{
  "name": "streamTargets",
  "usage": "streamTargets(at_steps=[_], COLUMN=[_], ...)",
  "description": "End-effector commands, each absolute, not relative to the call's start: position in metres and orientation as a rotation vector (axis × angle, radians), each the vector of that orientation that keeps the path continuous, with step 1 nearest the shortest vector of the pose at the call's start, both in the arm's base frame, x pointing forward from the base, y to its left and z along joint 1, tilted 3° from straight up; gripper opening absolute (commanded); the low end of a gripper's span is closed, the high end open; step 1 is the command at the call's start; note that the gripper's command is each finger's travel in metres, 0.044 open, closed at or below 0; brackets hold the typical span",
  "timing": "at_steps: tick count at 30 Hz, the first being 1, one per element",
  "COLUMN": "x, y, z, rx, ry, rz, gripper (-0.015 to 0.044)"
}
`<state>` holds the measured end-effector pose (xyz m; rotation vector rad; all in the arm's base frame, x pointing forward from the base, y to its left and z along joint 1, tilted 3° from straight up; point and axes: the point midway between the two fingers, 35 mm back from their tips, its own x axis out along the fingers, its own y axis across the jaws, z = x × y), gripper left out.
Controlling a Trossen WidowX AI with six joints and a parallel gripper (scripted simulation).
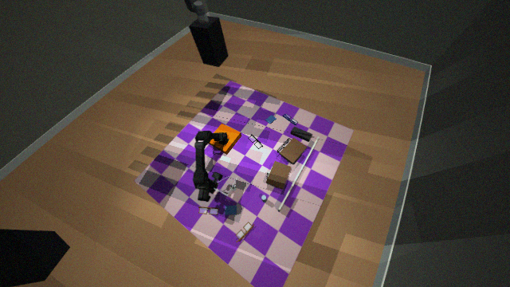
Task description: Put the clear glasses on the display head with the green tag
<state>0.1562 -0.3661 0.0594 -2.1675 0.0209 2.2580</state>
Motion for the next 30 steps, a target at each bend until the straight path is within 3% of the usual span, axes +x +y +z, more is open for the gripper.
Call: streamTargets(at_steps=[1,12,30], x=[0.160,0.169,0.262], y=[-0.368,-0.366,-0.345], z=[0.081,0.099,0.097], rx=[-2.178,-2.218,-2.472], ry=[0.041,-0.053,-1.167], rz=[2.260,2.300,2.562], gripper=[0.0000,0.0000,0.0000])
